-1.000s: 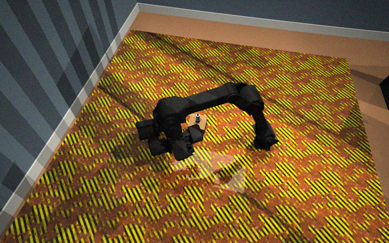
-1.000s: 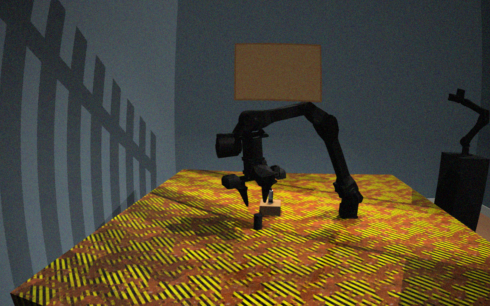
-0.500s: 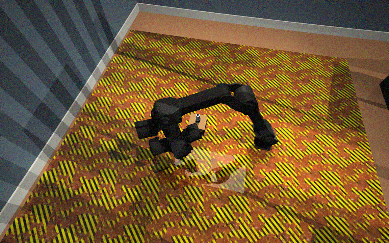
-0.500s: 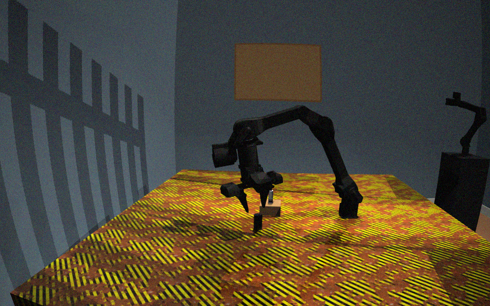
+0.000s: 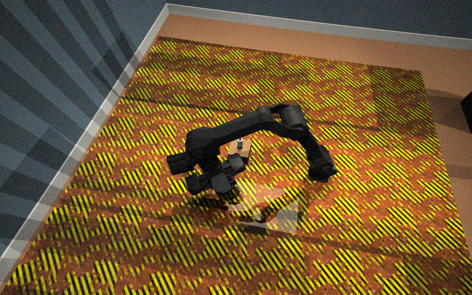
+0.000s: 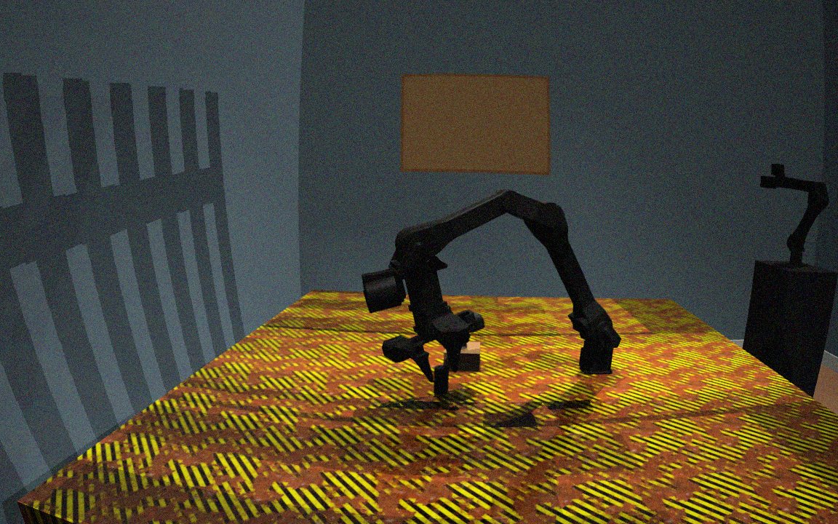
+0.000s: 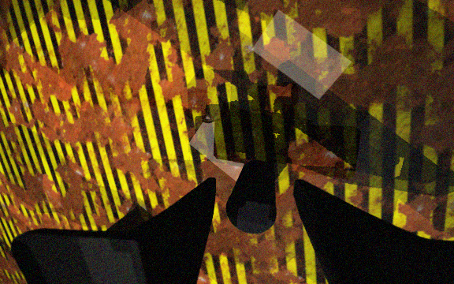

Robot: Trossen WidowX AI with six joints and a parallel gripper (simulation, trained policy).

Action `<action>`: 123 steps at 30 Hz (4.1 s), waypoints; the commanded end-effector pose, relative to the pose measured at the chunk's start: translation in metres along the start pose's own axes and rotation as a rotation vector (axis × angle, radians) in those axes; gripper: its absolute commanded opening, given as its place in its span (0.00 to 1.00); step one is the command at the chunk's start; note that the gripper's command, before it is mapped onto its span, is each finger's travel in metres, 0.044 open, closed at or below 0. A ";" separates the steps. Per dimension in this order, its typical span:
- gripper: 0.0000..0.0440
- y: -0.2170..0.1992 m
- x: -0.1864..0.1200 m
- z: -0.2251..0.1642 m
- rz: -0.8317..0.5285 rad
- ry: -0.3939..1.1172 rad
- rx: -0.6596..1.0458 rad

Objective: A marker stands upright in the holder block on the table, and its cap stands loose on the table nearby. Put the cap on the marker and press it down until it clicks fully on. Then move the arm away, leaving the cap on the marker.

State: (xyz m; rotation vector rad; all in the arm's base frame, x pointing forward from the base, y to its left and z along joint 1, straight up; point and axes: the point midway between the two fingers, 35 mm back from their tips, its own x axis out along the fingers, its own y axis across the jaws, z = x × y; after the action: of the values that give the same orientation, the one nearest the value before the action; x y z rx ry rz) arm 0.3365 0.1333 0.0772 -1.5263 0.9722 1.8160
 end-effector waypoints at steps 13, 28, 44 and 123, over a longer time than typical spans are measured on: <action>0.11 0.005 0.010 -0.005 0.003 0.050 -0.086; 0.13 0.014 -0.040 -0.018 -0.084 0.088 -0.096; 0.09 0.059 -0.075 -0.051 -0.090 0.058 -0.058; 0.14 0.130 0.002 -0.096 -0.037 -0.057 -0.071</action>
State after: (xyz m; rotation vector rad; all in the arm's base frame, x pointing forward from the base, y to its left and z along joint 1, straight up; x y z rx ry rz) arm 0.2965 -0.0213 0.1033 -1.5637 0.8387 1.8125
